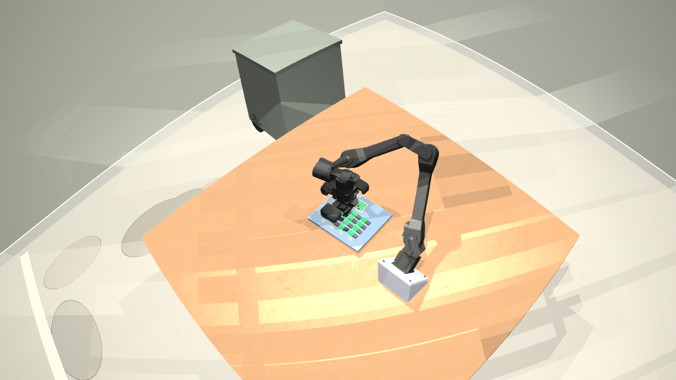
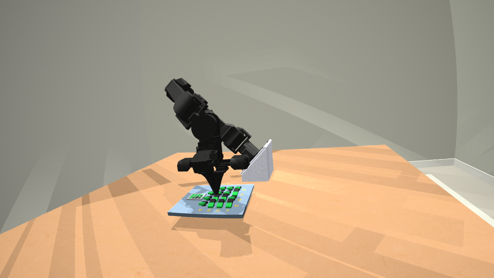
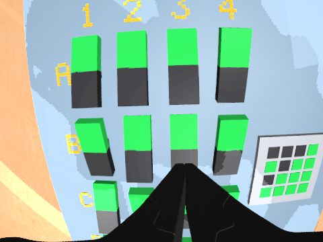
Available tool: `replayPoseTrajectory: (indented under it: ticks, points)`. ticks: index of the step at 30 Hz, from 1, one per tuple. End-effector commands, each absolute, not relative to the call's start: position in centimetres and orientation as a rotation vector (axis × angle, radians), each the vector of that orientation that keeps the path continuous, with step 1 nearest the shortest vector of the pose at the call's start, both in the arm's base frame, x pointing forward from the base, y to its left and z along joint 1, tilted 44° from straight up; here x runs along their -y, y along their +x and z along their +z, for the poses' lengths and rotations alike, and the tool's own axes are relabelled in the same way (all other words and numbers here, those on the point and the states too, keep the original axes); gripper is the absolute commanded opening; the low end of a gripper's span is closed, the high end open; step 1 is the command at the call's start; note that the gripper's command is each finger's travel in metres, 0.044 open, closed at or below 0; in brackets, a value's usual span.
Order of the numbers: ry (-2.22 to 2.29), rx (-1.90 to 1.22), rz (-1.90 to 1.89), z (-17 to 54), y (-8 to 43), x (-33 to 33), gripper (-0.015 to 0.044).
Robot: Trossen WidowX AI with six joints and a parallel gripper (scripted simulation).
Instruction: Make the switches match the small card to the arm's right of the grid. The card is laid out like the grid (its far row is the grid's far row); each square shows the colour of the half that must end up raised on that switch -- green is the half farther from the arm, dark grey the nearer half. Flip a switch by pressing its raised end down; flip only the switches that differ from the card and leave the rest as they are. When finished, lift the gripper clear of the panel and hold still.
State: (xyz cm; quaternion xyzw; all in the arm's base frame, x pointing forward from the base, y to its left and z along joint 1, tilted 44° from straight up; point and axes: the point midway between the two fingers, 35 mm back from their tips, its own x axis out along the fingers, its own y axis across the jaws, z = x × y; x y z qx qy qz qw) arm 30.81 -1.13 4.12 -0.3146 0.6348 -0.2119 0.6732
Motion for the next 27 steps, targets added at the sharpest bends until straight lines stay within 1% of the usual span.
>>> replayPoseTrajectory:
  ticks: [1,27]
  points:
    - [-0.714,-1.428,-0.477,4.09,30.85,1.2,0.0]
    - [-0.714,-1.428,-0.477,3.84,30.88,1.44,0.0]
